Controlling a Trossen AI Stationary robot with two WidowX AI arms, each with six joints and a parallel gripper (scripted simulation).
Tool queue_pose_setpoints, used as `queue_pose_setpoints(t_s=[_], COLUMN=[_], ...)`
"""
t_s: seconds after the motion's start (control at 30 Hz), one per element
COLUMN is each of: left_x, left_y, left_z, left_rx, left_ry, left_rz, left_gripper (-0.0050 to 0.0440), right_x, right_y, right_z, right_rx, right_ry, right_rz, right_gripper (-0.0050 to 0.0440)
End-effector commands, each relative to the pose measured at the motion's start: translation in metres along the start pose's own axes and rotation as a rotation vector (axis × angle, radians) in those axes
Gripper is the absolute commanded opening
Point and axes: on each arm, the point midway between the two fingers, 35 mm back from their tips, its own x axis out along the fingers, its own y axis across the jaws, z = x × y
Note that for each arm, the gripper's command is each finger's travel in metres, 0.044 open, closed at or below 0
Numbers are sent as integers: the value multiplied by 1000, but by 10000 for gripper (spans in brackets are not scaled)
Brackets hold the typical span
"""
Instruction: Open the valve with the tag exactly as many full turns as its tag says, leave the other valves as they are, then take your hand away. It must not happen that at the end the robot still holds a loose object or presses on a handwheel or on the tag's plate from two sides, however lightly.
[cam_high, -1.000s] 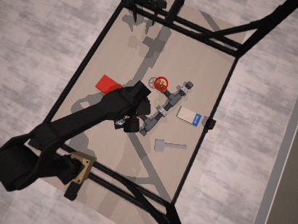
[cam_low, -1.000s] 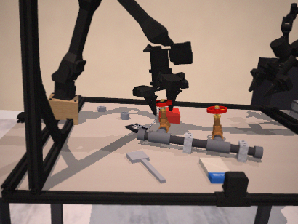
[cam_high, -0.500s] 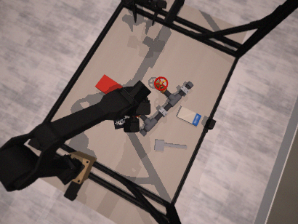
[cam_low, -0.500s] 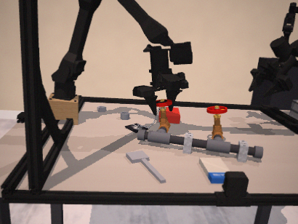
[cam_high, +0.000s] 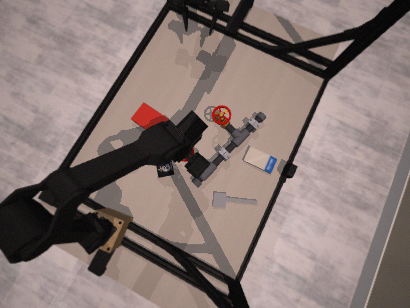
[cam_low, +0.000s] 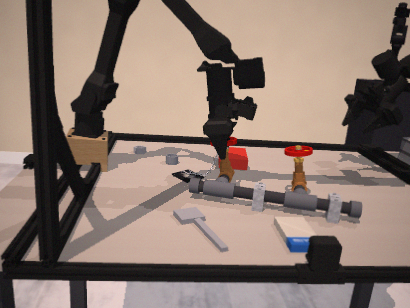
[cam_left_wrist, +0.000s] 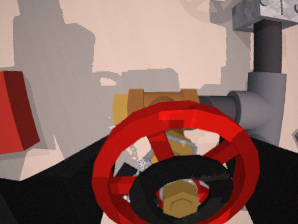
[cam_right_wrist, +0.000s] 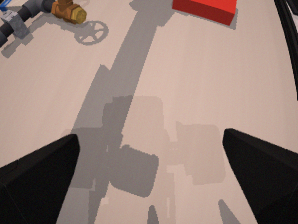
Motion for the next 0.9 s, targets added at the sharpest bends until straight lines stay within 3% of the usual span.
queue_pose_setpoints(t_s=[0.0,0.4,0.57,0.87], left_x=[0,0,0,0], left_y=[0,0,0,0], left_z=[0,0,0,0], left_rx=[-109,-899,-913,-886], left_ry=[-1,-2,-2,-1], left_rz=[0,0,0,0], left_gripper=[0,0,0,216], right_x=[0,0,0,0], right_y=[0,0,0,0], right_z=[0,0,0,0], right_rx=[0,0,0,0], right_ry=[0,0,0,0], right_rz=[0,0,0,0], right_gripper=[400,400,400,400])
